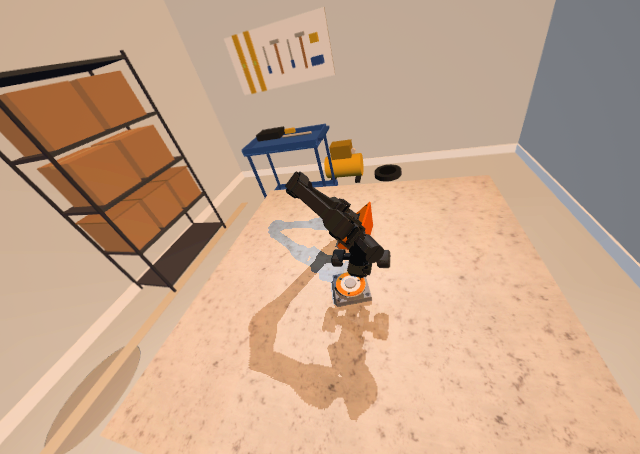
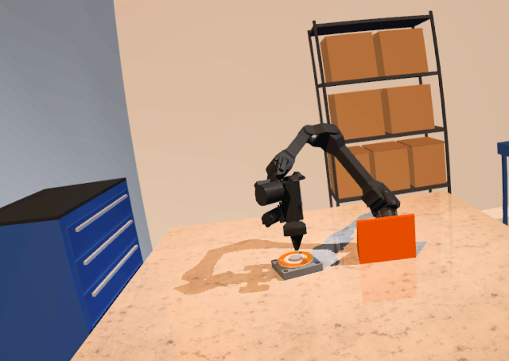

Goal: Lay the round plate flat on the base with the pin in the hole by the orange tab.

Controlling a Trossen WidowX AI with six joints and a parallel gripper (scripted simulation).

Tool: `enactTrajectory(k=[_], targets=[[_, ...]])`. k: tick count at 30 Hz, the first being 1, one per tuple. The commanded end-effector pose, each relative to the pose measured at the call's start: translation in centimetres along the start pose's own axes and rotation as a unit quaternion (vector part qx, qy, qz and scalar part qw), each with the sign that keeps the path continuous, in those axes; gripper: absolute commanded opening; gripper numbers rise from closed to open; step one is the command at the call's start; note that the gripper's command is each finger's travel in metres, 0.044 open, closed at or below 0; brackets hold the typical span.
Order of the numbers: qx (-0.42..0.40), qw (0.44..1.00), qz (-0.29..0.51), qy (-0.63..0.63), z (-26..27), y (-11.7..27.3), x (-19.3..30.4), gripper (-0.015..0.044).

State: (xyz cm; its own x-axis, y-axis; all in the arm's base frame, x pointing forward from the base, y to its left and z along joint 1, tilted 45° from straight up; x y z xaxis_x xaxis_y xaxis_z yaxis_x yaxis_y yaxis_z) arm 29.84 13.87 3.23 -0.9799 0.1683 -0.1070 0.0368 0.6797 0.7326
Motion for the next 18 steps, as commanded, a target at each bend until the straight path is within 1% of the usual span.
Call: enactTrajectory(k=[1,5,18], targets=[[0.008,1.000,0.004,0.005,0.0,-2.2,0.2,0.0000],[0.009,1.000,0.004,0.004,-0.1,-4.0,0.3,0.0000],[0.009,1.000,0.004,0.005,-0.7,-4.0,1.1,0.0000]])
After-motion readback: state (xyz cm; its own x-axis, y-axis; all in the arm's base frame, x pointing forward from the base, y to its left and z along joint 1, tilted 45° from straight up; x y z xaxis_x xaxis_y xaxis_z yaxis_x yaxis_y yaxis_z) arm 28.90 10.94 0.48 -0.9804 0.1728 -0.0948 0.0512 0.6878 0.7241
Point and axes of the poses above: the point midway between the two fingers, 35 mm back from their tips, its own y axis back along the fingers, its own z axis across the jaws, x = y × z, the point moved 10 cm from there along y, back along the fingers, and after that the axes turned 13 degrees about -y, right-handed, at the moved point
